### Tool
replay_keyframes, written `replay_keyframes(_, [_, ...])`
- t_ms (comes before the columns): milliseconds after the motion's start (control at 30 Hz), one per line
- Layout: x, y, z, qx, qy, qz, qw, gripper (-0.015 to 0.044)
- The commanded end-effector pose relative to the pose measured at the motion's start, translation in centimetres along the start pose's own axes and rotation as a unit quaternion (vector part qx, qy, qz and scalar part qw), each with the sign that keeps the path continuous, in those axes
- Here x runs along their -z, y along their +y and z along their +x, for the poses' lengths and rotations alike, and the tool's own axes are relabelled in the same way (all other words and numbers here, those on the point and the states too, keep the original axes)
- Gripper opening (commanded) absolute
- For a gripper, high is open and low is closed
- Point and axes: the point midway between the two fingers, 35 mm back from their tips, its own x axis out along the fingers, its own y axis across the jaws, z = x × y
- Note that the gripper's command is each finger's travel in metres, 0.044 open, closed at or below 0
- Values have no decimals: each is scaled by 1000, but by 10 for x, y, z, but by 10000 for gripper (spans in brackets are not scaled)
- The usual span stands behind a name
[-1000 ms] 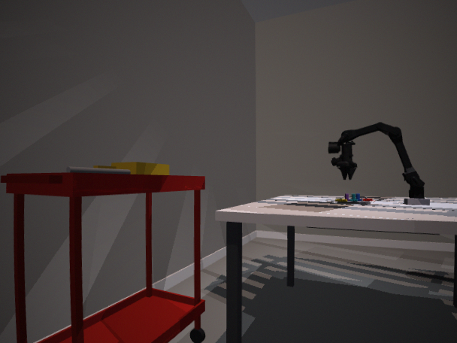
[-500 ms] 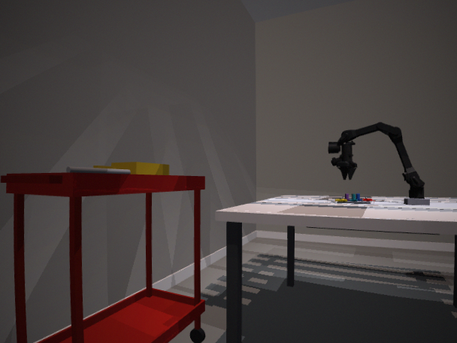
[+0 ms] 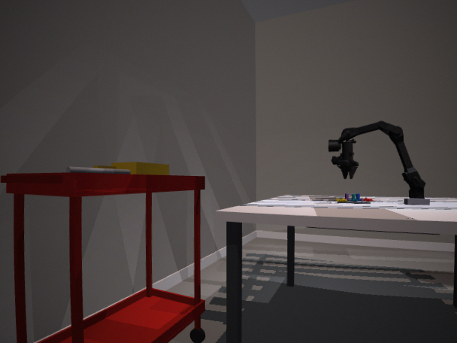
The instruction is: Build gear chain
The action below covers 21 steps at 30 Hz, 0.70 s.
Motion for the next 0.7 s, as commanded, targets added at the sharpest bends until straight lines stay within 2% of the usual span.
replay_keyframes(0, [37, 53, -11, -7, 0, -11, 1000, 440])
replay_keyframes(200, [112, 120, -25, -9, 3, -11, 1000, 440])
replay_keyframes(400, [200, 159, -37, -8, 6, -11, 1000, 440])
replay_keyframes(667, [210, 161, -38, -8, 7, -11, 1000, 440])
